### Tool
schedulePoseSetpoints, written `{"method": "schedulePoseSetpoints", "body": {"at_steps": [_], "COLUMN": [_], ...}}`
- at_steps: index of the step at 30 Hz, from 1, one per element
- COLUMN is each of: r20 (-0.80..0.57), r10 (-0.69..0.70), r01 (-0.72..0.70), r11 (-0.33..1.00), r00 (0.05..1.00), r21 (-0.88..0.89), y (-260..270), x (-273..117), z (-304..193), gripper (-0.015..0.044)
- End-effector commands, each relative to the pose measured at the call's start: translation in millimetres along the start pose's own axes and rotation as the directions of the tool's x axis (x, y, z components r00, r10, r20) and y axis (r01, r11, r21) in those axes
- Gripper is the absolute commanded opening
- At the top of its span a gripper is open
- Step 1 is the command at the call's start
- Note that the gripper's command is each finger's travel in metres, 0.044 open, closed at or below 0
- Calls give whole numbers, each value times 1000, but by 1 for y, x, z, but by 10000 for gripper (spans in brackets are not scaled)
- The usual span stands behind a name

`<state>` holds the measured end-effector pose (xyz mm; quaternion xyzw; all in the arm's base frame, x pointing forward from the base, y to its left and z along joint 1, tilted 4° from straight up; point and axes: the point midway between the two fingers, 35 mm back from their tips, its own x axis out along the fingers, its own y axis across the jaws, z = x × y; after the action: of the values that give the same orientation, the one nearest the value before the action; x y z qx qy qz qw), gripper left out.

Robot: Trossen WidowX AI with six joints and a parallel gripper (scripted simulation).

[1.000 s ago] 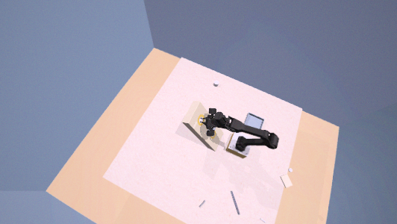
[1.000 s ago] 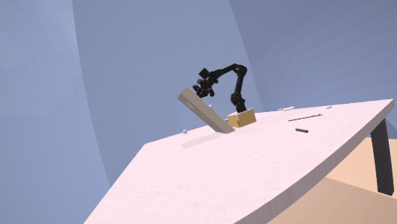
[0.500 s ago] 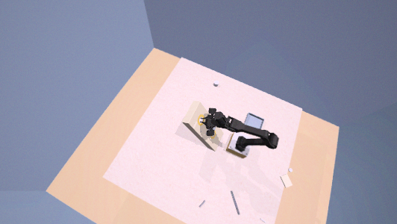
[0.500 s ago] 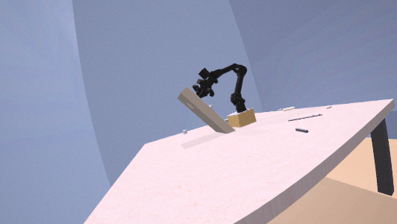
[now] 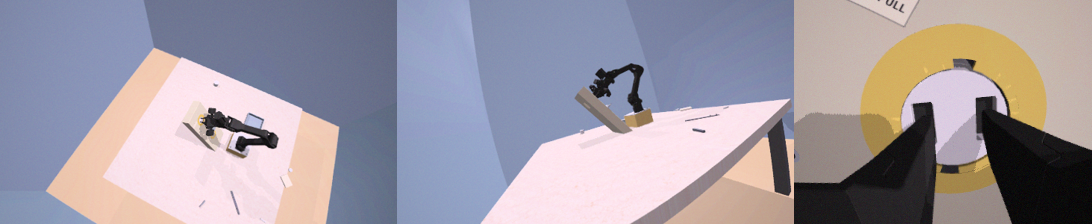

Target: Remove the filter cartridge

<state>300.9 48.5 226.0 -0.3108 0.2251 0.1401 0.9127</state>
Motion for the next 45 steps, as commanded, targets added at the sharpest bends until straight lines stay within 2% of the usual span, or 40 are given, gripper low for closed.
{"method": "schedulePoseSetpoints", "body": {"at_steps": [1,45], "r20": [3,4], "r10": [2,1], "r01": [-2,-1], "r11": [1000,1000], "r00": [1000,1000], "r21": [-2,-2], "y": [0,1], "x": [0,14], "z": [0,0], "gripper": [98,98]}}
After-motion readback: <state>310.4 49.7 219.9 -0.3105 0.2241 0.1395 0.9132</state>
